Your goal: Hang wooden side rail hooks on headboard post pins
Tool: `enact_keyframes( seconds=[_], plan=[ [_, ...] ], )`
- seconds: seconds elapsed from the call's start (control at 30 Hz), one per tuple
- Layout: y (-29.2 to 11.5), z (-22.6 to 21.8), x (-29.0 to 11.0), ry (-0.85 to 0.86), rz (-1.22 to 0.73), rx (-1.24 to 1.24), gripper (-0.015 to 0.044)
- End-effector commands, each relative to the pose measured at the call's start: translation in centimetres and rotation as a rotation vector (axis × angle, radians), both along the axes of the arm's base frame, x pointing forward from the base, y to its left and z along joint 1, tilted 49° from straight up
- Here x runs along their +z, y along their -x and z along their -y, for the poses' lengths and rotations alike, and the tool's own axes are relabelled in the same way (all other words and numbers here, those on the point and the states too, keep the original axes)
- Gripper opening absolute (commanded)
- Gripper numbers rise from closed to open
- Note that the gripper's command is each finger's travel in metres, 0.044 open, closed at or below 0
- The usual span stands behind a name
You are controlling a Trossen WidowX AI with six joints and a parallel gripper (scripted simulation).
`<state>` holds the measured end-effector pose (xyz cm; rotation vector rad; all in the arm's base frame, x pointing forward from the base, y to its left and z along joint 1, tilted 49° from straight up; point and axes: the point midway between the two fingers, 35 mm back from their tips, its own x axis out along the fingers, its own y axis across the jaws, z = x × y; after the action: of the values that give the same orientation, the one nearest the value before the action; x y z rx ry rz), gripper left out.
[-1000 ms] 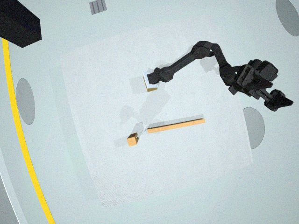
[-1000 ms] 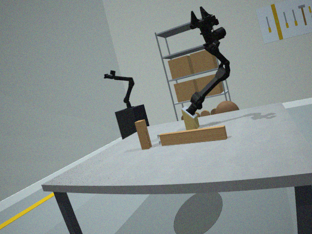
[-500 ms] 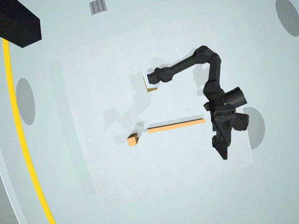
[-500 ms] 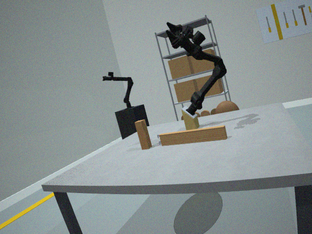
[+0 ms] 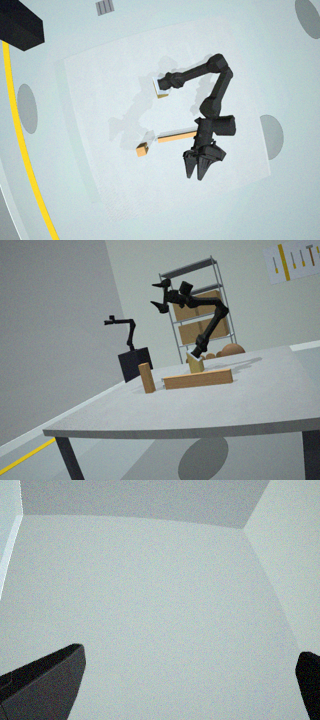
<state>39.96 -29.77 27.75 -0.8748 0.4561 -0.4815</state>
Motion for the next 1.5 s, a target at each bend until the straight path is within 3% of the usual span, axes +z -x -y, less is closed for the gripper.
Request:
enact_keyframes(
  seconds=[0.0,0.27,0.63,0.9,1.2,1.47],
  plan=[
    [-0.3,-0.7,-6.9,0.086,-0.258,0.149,0.044],
    [0.8,-2.9,-16.4,0.239,-0.573,0.456,0.044],
    [4.2,-7.4,-26.0,0.418,-0.769,0.897,0.044],
    [7.5,-11.7,-31.3,0.555,-0.764,1.224,0.044],
    [11.8,-17.1,-35.1,0.724,-0.608,1.528,0.044],
    [12.5,-18.0,-35.5,0.754,-0.569,1.567,0.044]
  ],
)
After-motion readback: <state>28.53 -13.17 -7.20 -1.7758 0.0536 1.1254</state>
